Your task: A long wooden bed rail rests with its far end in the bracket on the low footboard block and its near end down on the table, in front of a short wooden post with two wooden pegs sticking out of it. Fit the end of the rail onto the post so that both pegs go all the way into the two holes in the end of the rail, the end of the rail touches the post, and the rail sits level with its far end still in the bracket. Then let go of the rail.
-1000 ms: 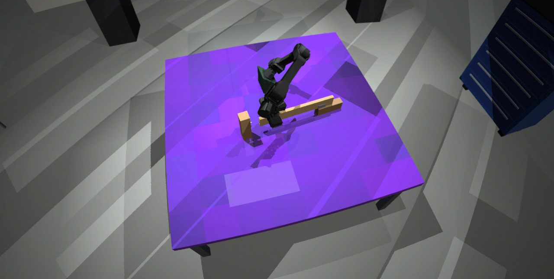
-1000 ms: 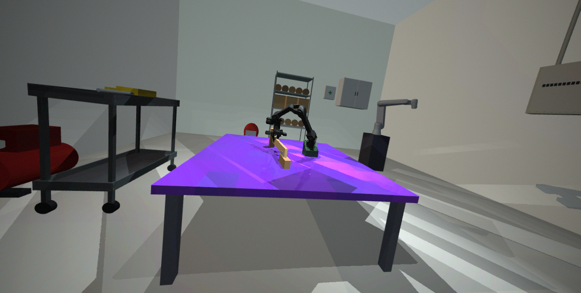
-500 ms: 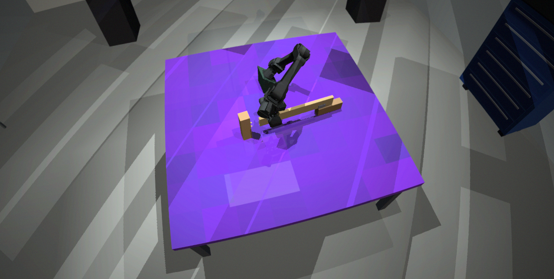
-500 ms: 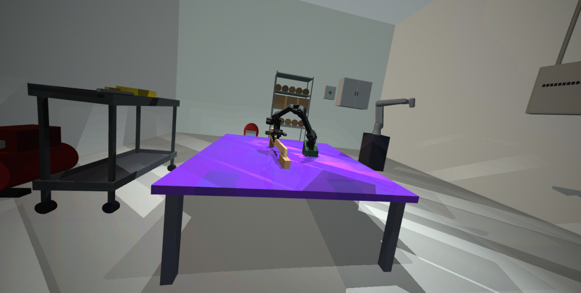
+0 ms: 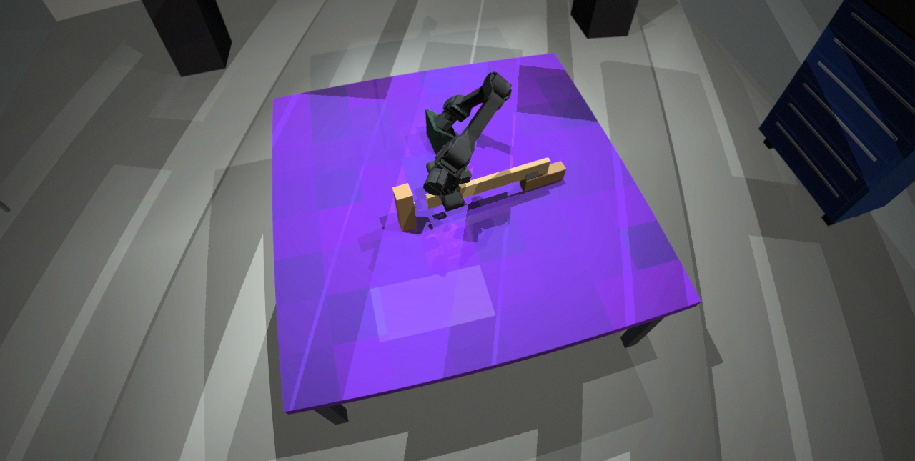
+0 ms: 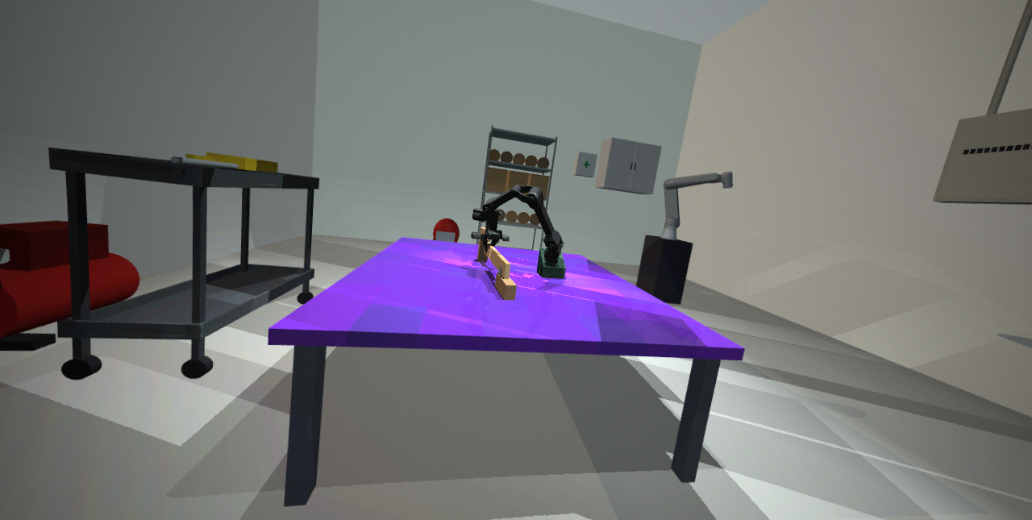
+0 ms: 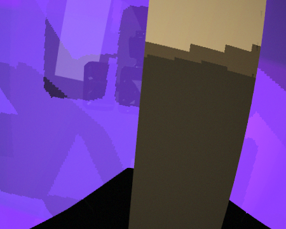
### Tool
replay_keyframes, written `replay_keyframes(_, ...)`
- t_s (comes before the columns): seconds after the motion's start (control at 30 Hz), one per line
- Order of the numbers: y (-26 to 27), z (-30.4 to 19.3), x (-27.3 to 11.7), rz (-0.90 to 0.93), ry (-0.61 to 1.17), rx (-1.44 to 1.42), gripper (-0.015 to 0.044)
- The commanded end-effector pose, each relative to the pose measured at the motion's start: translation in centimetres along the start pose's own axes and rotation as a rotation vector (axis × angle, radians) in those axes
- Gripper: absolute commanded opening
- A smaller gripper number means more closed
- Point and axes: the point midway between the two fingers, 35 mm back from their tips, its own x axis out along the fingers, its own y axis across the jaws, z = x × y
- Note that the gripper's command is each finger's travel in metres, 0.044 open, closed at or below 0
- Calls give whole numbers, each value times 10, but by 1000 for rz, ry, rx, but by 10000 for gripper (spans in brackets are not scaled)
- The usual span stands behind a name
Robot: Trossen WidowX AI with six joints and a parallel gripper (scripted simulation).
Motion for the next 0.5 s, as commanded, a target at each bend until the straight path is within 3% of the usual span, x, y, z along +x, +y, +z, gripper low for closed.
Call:
replay_keyframes(0.0,-1,-3,-3,-6,4,-3,0)
replay_keyframes(0.47,-1,-7,-4,-6,4,-3,0)
